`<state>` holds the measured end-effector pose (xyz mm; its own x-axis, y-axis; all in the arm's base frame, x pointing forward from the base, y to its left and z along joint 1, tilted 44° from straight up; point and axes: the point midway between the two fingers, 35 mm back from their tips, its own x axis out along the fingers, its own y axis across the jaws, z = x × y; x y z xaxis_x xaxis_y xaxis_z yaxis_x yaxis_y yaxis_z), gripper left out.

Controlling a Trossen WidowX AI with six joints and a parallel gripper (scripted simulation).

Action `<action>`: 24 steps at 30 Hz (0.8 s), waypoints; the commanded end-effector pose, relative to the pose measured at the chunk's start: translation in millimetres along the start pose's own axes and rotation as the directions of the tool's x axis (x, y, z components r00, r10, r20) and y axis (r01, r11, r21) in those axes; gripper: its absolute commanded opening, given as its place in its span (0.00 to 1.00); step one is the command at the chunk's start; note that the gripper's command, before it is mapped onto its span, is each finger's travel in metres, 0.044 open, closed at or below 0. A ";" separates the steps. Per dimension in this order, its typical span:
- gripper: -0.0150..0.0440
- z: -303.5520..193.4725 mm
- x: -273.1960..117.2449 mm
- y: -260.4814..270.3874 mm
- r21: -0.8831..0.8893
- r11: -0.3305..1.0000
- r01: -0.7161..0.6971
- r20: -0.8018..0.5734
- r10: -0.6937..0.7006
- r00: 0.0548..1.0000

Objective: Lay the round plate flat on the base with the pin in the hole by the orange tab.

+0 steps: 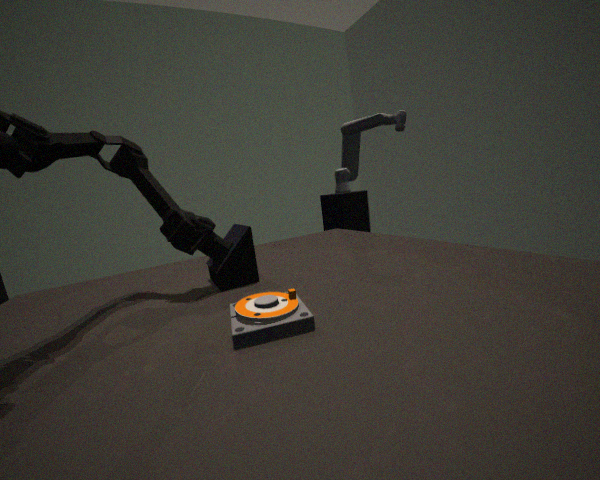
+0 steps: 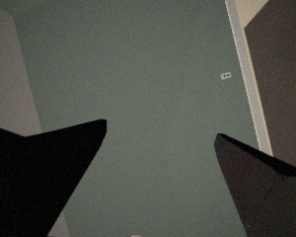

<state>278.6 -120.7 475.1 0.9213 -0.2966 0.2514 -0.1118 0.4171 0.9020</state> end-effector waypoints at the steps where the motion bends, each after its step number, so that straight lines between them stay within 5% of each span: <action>1: 0.89 -2.2 2.4 -3.9 0.002 1.000 0.014 -0.005 -0.014 1.000; 10: 0.49 -86.8 45.6 -115.0 -0.080 0.913 0.400 -0.186 -0.408 0.894; 15: 0.26 -157.1 43.6 -184.7 -0.322 0.763 0.561 -0.289 -0.643 0.709; 18: 0.25 -180.5 36.8 -207.6 -0.415 0.692 0.590 -0.303 -0.717 0.628; 24: 0.25 -250.8 -6.8 -277.5 -0.747 0.387 0.541 -0.242 -0.915 0.322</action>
<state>403.7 -42.3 187.2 0.6496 -0.2364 -0.7226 0.7044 0.5447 0.4550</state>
